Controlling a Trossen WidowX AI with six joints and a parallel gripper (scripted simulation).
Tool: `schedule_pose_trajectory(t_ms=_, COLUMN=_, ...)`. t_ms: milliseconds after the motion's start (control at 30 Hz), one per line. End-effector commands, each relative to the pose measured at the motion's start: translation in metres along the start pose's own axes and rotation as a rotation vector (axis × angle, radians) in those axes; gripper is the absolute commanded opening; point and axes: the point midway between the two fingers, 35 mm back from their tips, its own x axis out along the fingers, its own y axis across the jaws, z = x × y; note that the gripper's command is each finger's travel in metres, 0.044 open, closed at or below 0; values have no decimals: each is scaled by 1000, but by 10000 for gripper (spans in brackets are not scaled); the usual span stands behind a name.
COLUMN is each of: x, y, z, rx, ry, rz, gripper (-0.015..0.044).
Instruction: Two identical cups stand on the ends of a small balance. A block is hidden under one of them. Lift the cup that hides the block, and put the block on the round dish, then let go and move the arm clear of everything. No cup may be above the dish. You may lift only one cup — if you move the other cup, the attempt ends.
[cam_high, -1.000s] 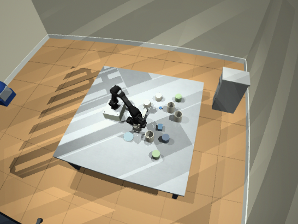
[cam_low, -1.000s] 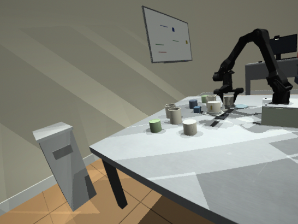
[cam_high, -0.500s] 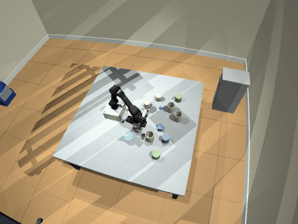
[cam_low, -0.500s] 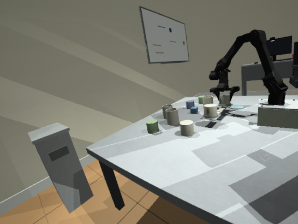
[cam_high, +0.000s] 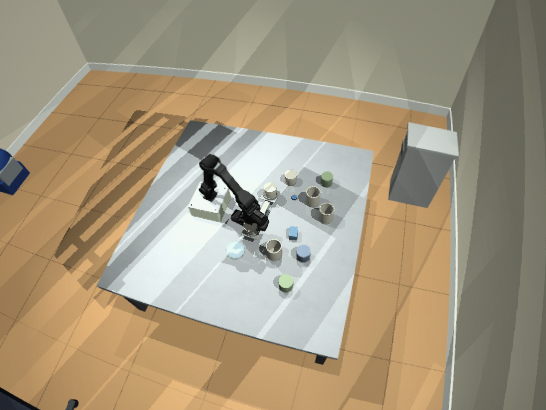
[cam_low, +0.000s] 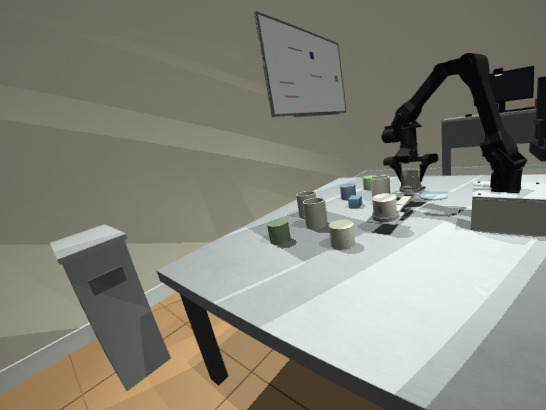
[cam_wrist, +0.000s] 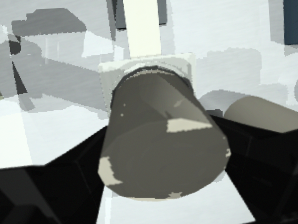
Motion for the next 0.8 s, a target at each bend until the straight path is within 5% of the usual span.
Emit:
schedule_pose_trajectory(t_ms=0, x=-12, y=-5, z=-4, rx=3, ry=16, rz=-22, gripper=0)
schedule_pose_trajectory(t_ms=767, x=-41, y=-4, z=-3, rx=3, ry=16, rz=-22, gripper=0)
